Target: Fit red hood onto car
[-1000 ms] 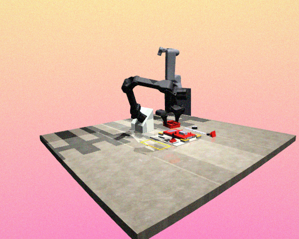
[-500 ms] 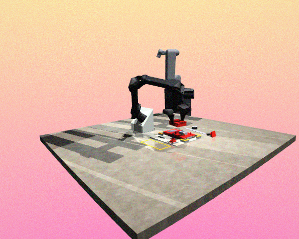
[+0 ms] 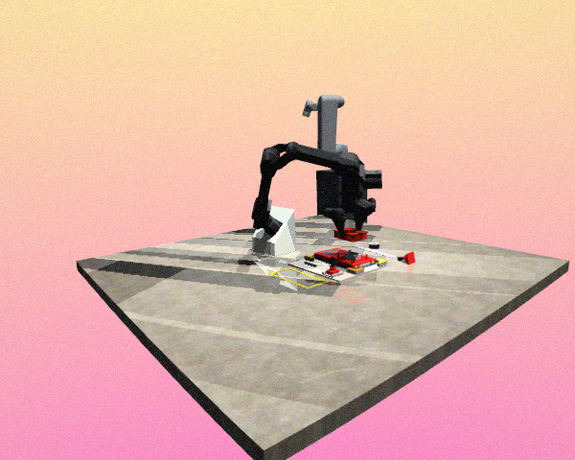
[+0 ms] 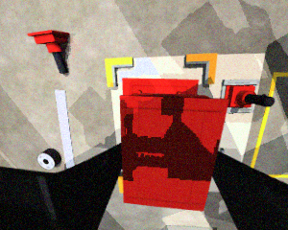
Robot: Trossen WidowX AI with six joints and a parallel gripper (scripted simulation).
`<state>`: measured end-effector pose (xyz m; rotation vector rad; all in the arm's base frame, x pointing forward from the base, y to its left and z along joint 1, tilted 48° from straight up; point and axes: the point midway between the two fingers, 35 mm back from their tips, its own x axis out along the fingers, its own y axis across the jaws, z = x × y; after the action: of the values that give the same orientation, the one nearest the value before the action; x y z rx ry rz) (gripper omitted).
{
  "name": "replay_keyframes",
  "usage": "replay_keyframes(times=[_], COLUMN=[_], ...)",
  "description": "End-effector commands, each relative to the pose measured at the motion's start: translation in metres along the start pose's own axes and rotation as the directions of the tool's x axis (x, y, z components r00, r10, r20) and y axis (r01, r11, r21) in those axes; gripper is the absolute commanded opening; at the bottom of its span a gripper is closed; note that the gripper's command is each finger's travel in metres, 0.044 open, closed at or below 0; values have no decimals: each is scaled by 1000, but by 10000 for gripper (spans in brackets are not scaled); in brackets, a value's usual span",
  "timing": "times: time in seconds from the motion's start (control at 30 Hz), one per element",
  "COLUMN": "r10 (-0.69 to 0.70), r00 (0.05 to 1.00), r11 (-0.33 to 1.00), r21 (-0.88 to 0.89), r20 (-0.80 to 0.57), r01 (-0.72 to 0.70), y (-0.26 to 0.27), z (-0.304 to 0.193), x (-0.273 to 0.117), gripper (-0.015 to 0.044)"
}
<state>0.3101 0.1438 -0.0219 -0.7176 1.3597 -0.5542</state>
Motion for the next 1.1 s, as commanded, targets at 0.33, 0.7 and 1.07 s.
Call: replay_keyframes(times=[0.33,0.7,1.07], r10=[5,4,4], r00=[1000,1000,1000], r11=[1000,1000,1000], r21=[-1,-1,-1], r20=[5,5,5], r01=[-5,-4,-4], y=[6,6,6], z=[0,1,1], x=[34,48,48], gripper=[0,0,0])
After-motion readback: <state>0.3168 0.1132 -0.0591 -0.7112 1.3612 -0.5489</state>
